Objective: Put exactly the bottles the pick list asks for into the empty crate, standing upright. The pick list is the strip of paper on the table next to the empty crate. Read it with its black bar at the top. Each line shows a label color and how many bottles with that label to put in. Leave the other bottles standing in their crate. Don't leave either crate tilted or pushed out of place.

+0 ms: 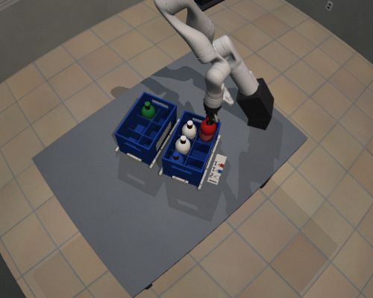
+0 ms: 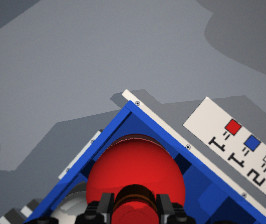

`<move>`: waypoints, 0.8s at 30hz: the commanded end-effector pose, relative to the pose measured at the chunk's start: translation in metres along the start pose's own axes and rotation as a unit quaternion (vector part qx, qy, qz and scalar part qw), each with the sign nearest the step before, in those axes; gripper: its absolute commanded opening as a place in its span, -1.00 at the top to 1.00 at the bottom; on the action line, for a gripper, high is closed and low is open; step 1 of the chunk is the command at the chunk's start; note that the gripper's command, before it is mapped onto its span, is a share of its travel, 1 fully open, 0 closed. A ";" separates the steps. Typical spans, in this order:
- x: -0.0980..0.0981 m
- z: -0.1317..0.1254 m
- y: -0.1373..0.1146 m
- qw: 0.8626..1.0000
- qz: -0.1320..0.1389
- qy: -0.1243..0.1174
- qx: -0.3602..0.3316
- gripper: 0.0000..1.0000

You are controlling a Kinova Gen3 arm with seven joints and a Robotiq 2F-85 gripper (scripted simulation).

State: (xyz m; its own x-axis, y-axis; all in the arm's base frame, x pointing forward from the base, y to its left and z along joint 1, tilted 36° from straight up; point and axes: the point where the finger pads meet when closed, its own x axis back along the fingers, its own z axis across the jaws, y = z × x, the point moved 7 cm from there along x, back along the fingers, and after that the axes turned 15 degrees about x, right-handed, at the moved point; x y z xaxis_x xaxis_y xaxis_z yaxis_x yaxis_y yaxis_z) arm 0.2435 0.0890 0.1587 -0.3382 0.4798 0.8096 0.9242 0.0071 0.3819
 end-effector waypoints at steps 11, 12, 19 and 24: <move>-0.011 0.000 0.000 1.000 -0.001 0.001 0.000 0.80; -0.012 0.000 0.000 1.000 0.000 0.001 0.000 0.80; -0.019 0.000 0.000 1.000 -0.001 0.001 0.000 0.80; -0.024 0.000 0.000 1.000 -0.001 0.001 0.000 0.80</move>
State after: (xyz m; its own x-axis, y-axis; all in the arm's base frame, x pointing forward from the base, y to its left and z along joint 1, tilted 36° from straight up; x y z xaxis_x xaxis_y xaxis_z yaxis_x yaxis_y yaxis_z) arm 0.2510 0.0785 0.1410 -0.3380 0.4799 0.8096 0.9243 0.0070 0.3817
